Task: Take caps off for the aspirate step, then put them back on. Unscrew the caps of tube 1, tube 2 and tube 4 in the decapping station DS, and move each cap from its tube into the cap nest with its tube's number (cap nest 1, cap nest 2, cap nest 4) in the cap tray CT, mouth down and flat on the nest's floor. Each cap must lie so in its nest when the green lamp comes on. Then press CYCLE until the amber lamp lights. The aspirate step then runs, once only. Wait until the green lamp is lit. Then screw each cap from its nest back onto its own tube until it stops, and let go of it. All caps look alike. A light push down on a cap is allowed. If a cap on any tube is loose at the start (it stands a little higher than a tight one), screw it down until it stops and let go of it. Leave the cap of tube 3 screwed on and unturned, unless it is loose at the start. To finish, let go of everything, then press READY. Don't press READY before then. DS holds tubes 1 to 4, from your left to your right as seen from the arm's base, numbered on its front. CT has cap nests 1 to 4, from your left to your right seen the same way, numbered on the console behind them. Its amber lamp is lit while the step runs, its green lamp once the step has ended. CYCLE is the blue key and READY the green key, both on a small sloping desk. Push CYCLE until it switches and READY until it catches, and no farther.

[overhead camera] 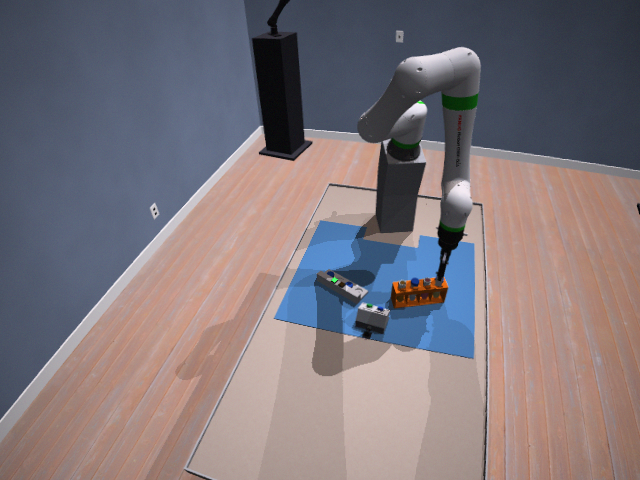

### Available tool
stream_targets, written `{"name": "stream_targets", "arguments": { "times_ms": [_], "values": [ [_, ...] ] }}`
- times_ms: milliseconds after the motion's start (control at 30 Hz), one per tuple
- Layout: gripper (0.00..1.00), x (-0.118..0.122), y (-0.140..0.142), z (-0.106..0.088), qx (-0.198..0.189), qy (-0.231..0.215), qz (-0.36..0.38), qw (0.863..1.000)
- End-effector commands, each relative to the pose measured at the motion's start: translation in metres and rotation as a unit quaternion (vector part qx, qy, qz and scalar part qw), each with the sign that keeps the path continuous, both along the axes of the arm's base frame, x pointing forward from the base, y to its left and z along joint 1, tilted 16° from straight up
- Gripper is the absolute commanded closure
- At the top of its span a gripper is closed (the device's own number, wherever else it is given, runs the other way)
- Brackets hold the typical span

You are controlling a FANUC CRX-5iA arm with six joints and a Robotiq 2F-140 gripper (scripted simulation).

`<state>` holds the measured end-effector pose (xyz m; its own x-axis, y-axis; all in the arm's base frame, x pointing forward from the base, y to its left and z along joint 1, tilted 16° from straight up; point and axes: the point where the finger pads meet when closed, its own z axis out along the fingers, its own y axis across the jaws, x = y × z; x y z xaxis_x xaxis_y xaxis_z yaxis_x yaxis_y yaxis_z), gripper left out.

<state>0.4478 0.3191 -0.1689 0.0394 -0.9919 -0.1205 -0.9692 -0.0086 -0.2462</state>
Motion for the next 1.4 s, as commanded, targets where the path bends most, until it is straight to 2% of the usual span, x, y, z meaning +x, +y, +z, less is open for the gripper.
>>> {"name": "stream_targets", "arguments": {
  "times_ms": [0,100,200,233,267,333,367,400,433,467,533,567,600,800,833,1300,1367],
  "values": [
    [0.65,0.0000,0.0000,0.0003,-0.016,-0.011,0.065,0.998],
    [0.65,0.0000,0.0000,0.0003,-0.044,-0.025,0.176,0.983],
    [0.65,0.0000,0.0000,0.0003,-0.056,-0.032,0.223,0.973],
    [0.65,0.0000,0.0000,0.0003,-0.066,-0.037,0.262,0.962],
    [0.65,0.0000,0.0000,0.0003,-0.066,-0.037,0.262,0.962],
    [0.65,0.0000,0.0000,0.0003,-0.084,-0.046,0.334,0.938],
    [0.65,0.0000,0.0000,0.0003,-0.085,-0.047,0.338,0.936],
    [0.65,0.0000,0.0000,0.0003,-0.095,-0.052,0.375,0.921],
    [0.65,0.0000,0.0000,0.0003,-0.095,-0.052,0.375,0.921],
    [0.65,0.0000,0.0000,0.0003,-0.104,-0.056,0.412,0.903],
    [0.65,0.0000,0.0000,0.0003,-0.104,-0.056,0.412,0.903],
    [0.65,0.0000,0.0000,0.0003,-0.113,-0.061,0.448,0.885],
    [0.65,0.0000,0.0000,0.0003,-0.118,-0.064,0.468,0.874],
    [0.65,0.0000,0.0000,0.0003,-0.118,-0.064,0.468,0.874],
    [1.00,0.0000,0.0000,0.0003,-0.118,-0.064,0.468,0.874],
    [1.00,0.0000,0.0000,0.0003,-0.118,-0.064,0.468,0.874],
    [1.00,0.0000,0.0000,0.0002,-0.108,-0.058,0.425,0.897]
  ]
}}
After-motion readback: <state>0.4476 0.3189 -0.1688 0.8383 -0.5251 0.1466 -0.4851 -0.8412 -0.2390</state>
